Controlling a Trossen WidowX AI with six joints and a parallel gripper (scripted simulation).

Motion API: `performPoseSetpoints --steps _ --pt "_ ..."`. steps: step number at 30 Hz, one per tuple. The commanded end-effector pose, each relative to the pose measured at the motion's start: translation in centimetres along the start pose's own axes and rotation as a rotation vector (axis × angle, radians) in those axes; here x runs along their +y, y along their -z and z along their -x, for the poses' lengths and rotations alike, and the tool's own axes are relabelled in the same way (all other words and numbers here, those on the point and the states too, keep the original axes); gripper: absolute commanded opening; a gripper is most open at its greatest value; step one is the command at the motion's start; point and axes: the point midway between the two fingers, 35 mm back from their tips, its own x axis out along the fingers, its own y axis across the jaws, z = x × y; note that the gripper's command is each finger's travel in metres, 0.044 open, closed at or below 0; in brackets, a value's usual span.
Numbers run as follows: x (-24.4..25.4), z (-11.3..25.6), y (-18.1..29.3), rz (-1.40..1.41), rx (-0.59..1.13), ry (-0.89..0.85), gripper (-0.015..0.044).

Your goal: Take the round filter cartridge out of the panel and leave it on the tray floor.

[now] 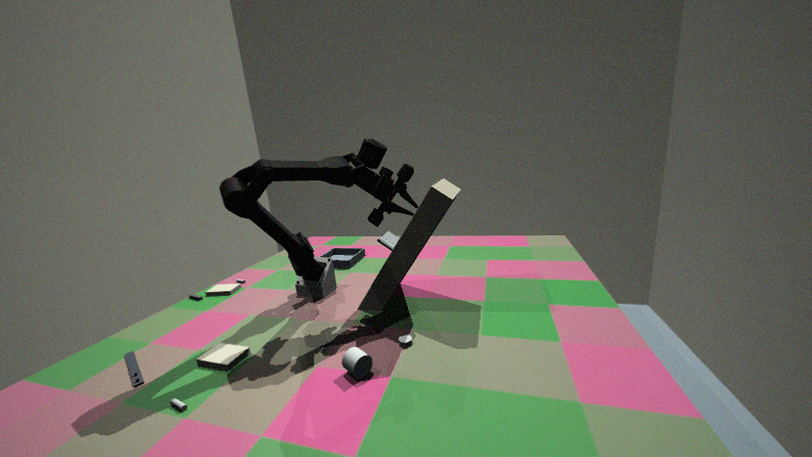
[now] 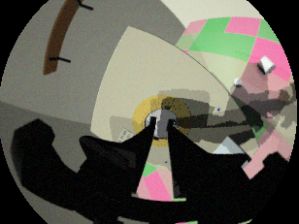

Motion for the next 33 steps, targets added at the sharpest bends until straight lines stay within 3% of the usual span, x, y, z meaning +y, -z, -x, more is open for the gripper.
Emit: performPoseSetpoints --steps 1,33 --pt "0.03 -0.03 0.07 0.007 0.005 0.0 0.0089" --pt "0.0 -0.33 0.09 0.007 0.005 0.0 0.0089"
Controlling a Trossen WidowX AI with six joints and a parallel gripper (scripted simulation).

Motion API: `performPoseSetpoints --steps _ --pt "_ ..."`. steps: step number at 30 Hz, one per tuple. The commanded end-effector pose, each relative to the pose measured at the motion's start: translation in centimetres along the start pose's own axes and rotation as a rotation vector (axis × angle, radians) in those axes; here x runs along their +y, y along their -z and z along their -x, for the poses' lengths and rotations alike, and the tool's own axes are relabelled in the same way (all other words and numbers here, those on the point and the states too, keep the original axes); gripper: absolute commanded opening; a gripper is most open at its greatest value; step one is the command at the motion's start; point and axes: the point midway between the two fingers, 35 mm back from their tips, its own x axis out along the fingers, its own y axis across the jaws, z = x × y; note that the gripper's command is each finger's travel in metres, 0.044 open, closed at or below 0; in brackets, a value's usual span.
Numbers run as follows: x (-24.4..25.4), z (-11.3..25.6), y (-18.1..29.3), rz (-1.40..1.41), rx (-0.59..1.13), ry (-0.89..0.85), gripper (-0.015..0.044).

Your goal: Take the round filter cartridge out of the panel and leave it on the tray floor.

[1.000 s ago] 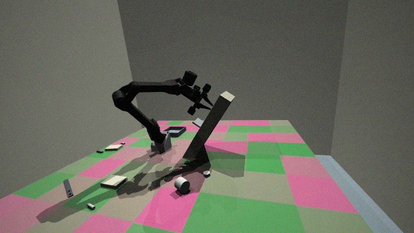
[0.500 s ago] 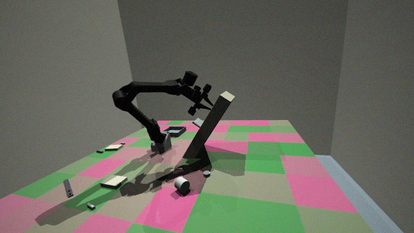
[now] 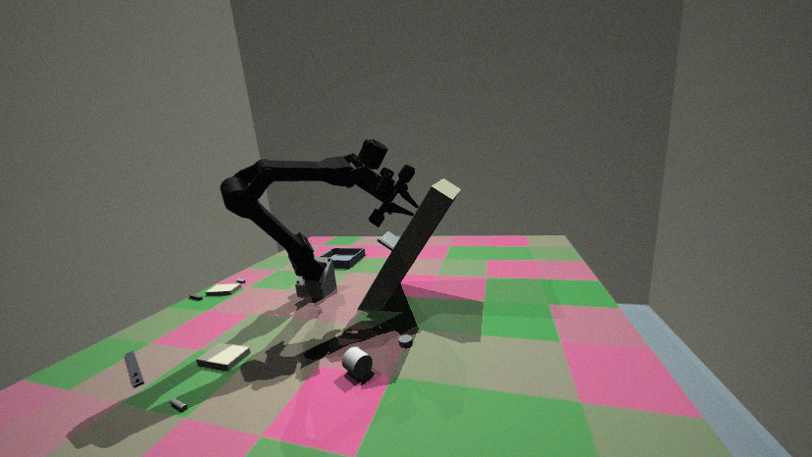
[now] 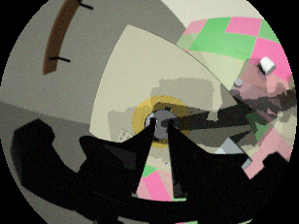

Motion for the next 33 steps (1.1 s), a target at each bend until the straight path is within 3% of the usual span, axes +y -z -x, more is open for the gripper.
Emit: performPoseSetpoints --steps 1,33 --pt "0.0 -0.1 0.1 0.005 0.005 -0.001 0.0089" --pt "0.0 -1.5 0.1 0.004 0.004 -0.001 0.0089"
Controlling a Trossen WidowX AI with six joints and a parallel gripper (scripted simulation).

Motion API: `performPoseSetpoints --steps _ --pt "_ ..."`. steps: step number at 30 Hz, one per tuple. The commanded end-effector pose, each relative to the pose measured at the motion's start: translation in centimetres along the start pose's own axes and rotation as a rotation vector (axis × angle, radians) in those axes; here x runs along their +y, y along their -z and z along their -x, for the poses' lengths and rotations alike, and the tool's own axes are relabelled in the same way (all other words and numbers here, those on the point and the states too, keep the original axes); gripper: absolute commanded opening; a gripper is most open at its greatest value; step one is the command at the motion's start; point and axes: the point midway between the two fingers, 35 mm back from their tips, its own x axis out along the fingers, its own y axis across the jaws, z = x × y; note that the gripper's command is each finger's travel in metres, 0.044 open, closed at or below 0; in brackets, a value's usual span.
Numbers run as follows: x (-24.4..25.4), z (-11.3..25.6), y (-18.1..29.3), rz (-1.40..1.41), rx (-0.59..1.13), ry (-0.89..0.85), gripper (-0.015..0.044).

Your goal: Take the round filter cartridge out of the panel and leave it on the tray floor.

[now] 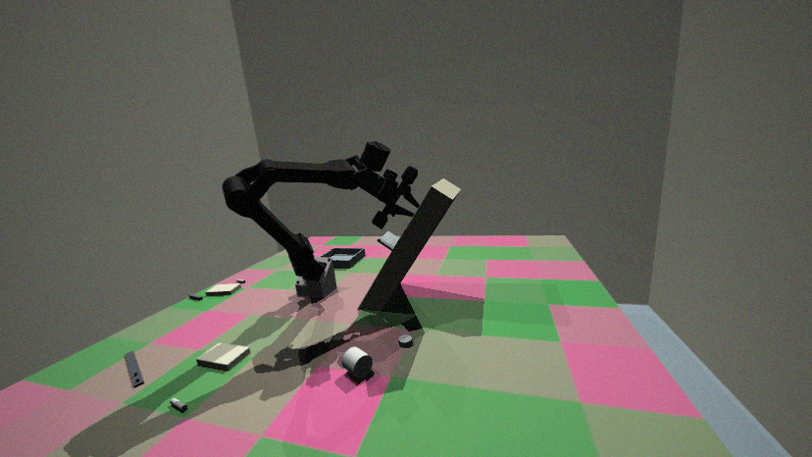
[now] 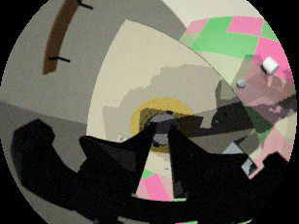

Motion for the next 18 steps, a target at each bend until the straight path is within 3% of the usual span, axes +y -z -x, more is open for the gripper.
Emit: performPoseSetpoints --steps 1,18 --pt "-0.1 -0.48 0.11 0.003 0.006 0.004 0.0089" --pt "-0.1 -0.94 0.11 0.002 0.006 0.004 0.0089"
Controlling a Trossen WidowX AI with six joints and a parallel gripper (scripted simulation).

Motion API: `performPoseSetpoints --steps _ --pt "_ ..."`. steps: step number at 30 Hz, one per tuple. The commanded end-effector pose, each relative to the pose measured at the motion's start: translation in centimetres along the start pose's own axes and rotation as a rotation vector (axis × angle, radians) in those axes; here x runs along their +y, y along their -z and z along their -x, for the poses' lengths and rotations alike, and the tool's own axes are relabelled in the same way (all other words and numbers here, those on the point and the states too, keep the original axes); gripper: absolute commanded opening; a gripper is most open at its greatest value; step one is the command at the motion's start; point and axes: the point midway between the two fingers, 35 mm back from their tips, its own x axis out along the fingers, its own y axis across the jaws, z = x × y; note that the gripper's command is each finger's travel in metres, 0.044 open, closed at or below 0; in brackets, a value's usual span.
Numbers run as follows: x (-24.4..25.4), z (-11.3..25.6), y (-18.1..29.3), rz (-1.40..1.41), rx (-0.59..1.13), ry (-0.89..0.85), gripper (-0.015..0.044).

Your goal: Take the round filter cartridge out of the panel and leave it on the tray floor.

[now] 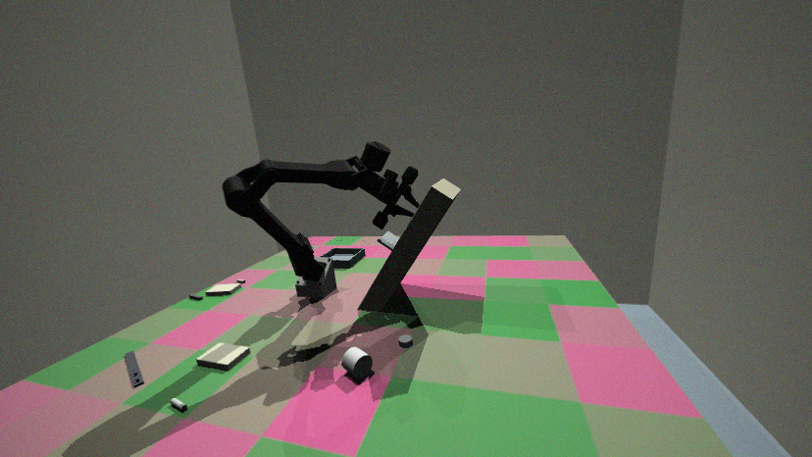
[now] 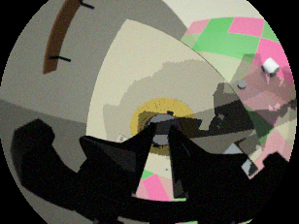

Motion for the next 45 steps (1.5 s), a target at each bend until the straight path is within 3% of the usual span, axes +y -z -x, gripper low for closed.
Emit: performPoseSetpoints --steps 1,45 --pt "-0.15 -0.8 0.06 -0.006 0.008 0.008 0.0089" --pt "-0.16 -1.38 0.06 -0.006 0.007 0.007 0.0089"
